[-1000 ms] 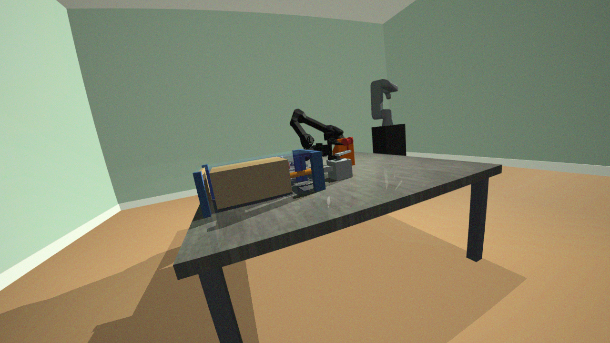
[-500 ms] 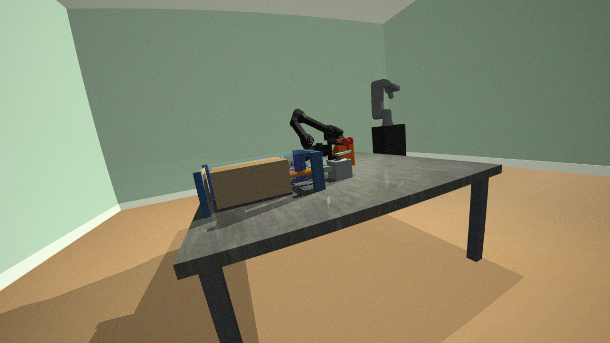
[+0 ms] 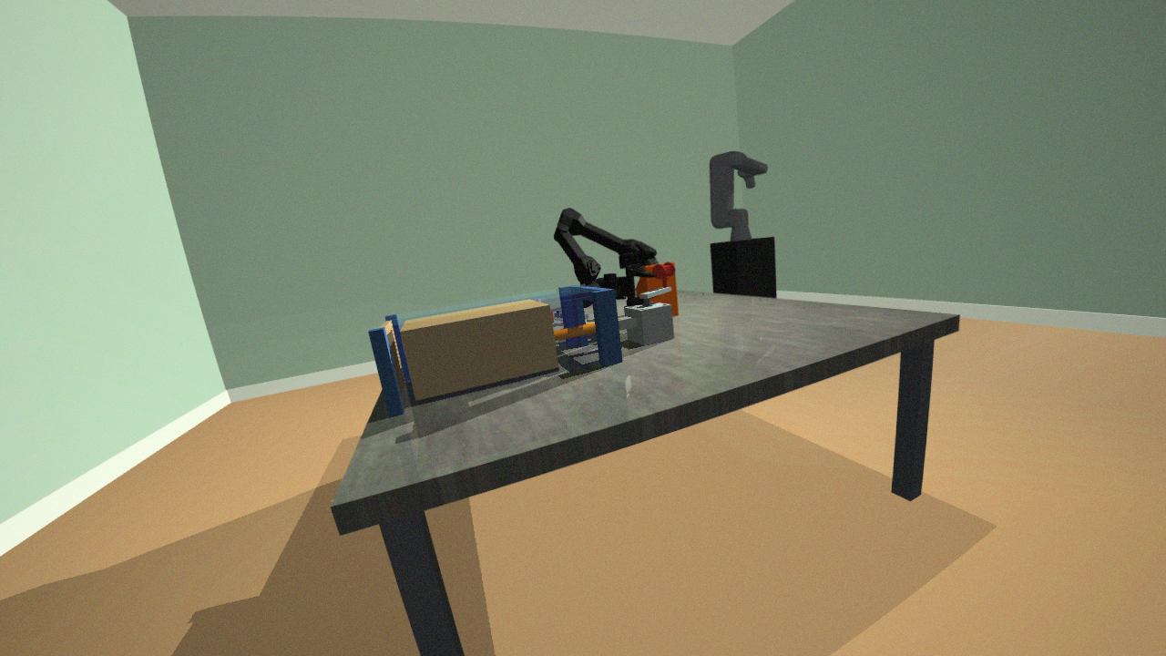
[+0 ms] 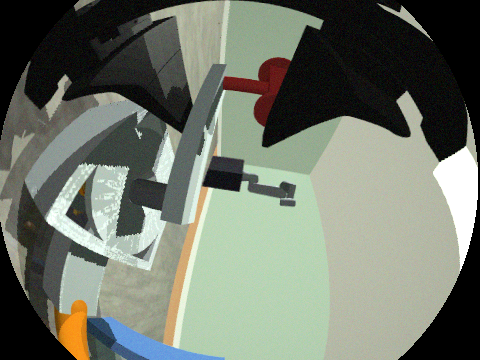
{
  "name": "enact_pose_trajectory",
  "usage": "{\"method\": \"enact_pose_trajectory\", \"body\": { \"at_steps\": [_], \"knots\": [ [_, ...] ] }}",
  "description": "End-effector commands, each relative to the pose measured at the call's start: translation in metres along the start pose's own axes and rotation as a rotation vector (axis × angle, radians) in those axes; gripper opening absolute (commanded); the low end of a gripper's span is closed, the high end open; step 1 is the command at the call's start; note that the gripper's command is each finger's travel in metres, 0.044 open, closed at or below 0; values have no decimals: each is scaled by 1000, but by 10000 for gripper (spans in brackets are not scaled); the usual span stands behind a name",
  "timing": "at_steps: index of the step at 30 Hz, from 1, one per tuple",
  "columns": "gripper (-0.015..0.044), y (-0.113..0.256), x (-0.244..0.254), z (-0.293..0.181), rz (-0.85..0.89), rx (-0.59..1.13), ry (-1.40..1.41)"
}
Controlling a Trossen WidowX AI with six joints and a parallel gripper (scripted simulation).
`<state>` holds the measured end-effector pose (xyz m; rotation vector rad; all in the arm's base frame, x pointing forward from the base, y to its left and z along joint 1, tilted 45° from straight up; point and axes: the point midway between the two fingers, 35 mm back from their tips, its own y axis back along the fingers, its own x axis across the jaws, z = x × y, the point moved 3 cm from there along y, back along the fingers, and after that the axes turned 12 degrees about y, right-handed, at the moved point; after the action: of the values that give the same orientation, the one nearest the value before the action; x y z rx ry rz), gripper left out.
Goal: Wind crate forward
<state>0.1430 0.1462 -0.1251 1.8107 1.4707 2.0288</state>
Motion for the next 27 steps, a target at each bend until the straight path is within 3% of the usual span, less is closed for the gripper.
{"method": "enact_pose_trajectory", "body": {
  "at_steps": [1,27],
  "knots": [
    [240,0,1,0,5,-2,0],
    [240,0,4,-1,0,0,0]
  ]
}}
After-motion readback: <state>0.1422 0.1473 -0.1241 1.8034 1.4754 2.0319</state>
